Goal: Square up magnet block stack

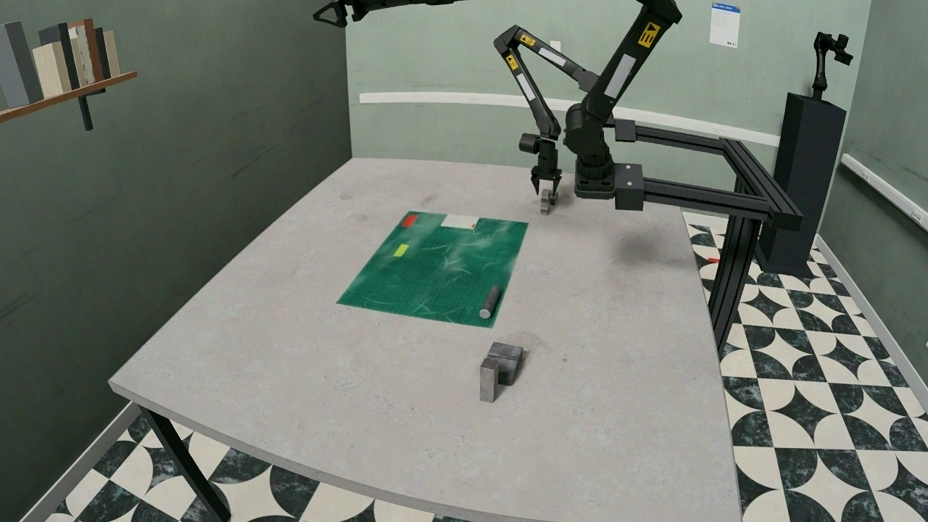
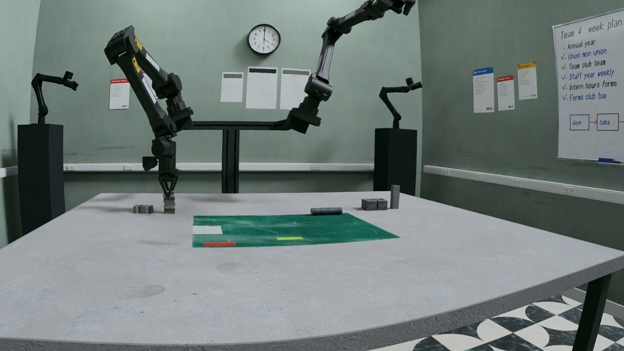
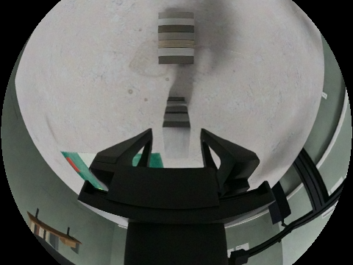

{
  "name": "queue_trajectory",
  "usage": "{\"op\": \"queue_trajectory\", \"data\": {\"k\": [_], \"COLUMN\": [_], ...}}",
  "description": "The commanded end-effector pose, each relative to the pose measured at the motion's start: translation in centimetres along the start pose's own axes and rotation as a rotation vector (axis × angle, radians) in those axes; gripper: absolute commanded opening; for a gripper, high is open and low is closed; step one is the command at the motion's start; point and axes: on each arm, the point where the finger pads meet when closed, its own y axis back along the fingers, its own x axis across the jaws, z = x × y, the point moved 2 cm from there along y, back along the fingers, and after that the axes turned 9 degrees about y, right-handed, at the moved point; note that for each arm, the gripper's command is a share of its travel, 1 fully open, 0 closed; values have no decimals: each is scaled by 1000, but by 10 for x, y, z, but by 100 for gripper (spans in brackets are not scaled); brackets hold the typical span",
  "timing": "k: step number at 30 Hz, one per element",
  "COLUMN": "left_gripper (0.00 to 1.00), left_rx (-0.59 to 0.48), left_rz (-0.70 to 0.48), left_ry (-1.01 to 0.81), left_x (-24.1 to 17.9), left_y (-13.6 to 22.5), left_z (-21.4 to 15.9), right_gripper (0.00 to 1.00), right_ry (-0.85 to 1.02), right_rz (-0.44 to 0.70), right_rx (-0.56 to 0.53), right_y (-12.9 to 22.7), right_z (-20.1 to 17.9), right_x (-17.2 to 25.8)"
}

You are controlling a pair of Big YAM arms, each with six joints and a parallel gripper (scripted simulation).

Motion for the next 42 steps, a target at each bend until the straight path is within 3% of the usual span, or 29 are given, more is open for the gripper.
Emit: {"op": "queue_trajectory", "data": {"k": [1, 42], "left_gripper": [100, 100], "left_rx": [-52, -52], "left_rz": [-24, -24], "left_ry": [-12, -12], "left_x": [-12, -12], "left_y": [3, 3], "left_z": [22, 22], "right_gripper": [31, 28], "right_ry": [12, 12], "right_rz": [-1, -1], "right_rx": [2, 2], "right_y": [2, 2], "right_z": [-5, -5], "right_x": [-2, -2]}}
